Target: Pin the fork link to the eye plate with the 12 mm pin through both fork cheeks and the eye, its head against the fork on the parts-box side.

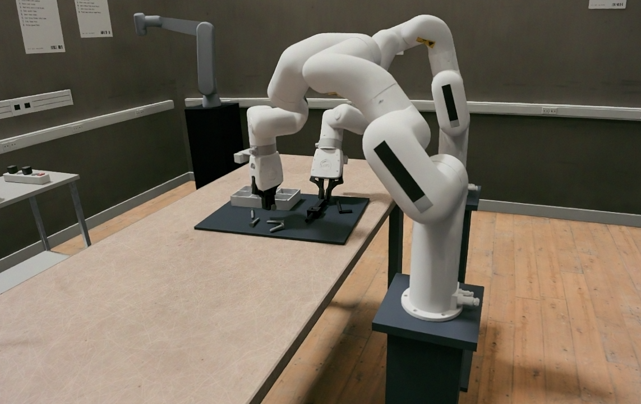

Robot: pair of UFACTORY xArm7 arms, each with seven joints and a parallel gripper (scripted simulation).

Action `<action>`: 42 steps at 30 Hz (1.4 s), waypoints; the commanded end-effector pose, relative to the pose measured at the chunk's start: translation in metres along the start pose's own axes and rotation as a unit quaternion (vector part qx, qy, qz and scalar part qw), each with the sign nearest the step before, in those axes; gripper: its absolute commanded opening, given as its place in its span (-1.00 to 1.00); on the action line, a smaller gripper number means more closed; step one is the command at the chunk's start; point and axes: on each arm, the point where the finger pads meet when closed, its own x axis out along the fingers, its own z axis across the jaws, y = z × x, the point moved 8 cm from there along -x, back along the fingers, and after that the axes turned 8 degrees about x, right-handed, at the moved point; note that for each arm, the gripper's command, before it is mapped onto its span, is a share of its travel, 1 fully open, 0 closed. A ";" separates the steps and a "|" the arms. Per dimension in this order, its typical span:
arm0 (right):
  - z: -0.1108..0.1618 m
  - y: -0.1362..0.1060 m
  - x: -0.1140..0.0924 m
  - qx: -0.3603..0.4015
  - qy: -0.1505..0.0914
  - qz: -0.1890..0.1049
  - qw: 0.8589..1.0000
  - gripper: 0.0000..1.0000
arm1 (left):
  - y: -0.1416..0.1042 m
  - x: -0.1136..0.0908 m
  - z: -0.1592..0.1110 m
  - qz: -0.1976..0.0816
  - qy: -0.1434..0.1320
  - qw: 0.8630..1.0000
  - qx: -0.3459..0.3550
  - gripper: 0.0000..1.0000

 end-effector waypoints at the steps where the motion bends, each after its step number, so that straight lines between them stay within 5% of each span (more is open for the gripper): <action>1: -0.001 -0.001 -0.001 -0.001 0.001 0.000 1.000 -1.00 | 0.001 -0.007 0.000 0.002 0.000 1.000 0.000 -1.00; 42: -0.001 -0.001 -0.001 -0.001 0.001 0.000 1.000 -1.00 | 0.001 -0.012 0.001 0.002 0.000 1.000 0.006 -1.00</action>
